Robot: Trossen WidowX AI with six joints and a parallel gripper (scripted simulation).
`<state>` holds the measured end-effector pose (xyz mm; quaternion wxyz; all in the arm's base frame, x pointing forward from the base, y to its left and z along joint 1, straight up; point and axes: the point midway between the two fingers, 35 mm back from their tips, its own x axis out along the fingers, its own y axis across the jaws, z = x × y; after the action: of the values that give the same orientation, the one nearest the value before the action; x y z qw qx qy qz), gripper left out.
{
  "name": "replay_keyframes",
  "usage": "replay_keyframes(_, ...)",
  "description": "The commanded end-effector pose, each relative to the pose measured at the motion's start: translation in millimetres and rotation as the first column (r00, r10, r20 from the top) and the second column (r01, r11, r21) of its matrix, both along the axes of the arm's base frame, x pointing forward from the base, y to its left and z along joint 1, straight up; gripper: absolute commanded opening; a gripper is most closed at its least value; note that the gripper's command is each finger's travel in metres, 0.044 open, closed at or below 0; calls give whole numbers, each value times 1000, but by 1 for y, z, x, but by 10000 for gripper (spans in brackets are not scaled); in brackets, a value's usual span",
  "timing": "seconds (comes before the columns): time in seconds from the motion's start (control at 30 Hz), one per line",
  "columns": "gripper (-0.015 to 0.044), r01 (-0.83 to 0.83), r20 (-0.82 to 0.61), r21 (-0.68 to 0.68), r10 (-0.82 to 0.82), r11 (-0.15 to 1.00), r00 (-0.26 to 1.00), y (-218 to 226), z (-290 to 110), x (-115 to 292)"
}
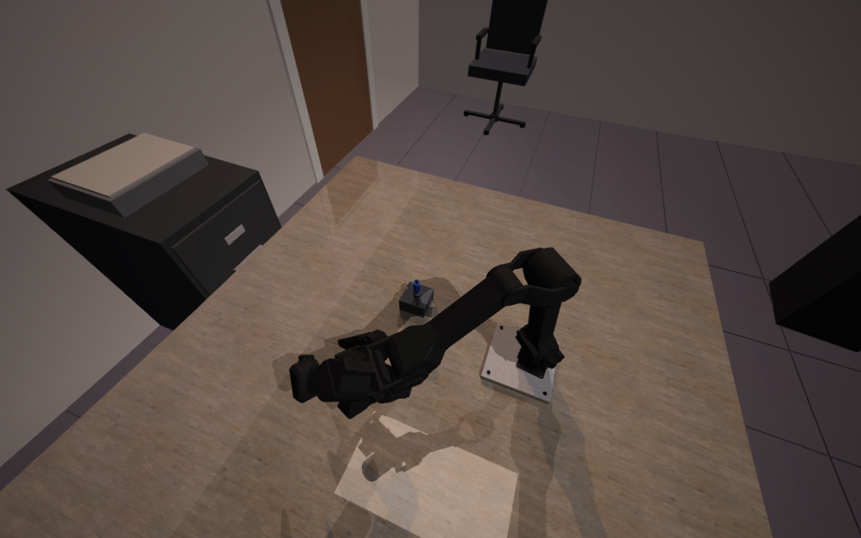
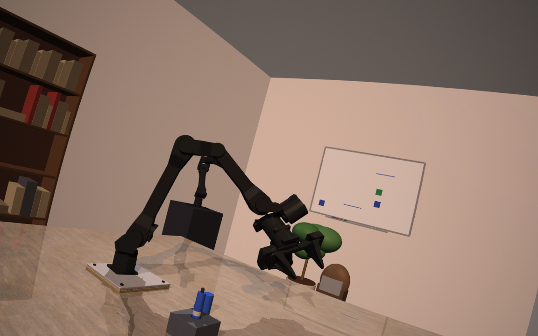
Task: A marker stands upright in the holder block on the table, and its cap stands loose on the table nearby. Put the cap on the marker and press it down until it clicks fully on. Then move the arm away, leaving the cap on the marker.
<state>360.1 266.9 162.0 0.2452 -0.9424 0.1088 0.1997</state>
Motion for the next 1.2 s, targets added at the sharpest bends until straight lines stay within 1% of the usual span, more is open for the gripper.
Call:
replay_keyframes(0.0,374,6,-3,13,-6,1000,1000,-1,0,0)
replay_keyframes(0.03,347,26,-11,52,-26,998,1000,-3,-1,1)
replay_keyframes(0.1,295,107,-51,194,-99,975,994,-13,-5,2)
replay_keyframes(0.17,242,208,-107,337,-182,918,977,-23,-9,3)
replay_keyframes(0.23,241,316,-176,463,-263,828,949,-34,-13,2)
replay_keyframes(0.33,241,478,-297,605,-377,636,877,-51,-18,0)
replay_keyframes(0.4,241,577,-387,664,-442,475,810,-63,-22,-4)
replay_keyframes(0.47,241,658,-479,694,-494,293,726,-75,-25,-8)
replay_keyframes(0.53,241,714,-572,693,-530,97,626,-87,-27,-14)
replay_keyframes(0.63,241,742,-698,642,-549,-196,459,-104,-30,-24)
replay_keyframes(0.7,241,737,-751,597,-544,-317,375,-113,-31,-30)
replay_keyframes(0.83,241,669,-831,511,-511,-539,222,-125,-33,-41)
replay_keyframes(0.97,241,547,-891,410,-448,-730,70,-137,-33,-53)
replay_keyframes(1.07,241,427,-923,328,-381,-843,-43,-144,-33,-63)
replay_keyframes(1.17,241,281,-942,258,-305,-925,-138,-150,-32,-72)
